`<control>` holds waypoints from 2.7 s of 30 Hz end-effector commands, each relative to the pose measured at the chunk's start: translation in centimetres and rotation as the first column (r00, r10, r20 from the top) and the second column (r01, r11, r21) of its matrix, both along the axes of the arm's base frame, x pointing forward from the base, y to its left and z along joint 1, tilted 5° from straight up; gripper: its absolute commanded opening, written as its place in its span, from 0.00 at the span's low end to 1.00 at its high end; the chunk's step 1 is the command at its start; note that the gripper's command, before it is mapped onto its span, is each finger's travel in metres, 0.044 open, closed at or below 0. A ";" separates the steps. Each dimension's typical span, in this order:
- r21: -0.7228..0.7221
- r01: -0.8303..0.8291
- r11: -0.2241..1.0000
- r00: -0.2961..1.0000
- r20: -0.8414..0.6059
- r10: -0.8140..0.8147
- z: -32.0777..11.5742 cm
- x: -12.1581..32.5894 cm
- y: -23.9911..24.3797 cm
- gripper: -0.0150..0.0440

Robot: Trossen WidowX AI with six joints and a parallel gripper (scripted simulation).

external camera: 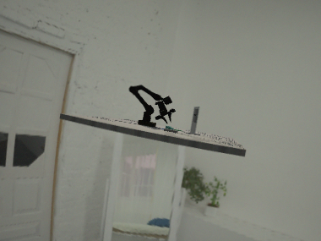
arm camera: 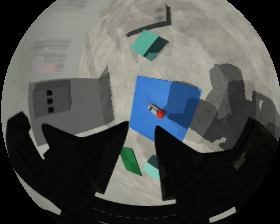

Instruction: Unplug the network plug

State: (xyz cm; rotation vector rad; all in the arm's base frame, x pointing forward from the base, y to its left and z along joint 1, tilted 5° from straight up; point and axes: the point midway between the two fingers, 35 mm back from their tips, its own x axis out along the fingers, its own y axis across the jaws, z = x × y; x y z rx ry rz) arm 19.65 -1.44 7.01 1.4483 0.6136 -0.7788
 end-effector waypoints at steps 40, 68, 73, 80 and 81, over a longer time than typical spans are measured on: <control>0.000 0.005 1.000 1.000 0.012 -0.005 5.8 -0.7 0.3 0.52; 0.000 0.003 1.000 1.000 0.006 -0.003 12.0 -1.0 0.7 0.52; 0.000 0.003 1.000 1.000 0.007 -0.003 13.4 -1.2 0.8 0.52; 0.001 0.004 1.000 1.000 0.009 -0.004 15.4 -1.5 0.9 0.52; 0.001 0.005 1.000 1.000 0.009 -0.005 15.6 -1.5 0.9 0.52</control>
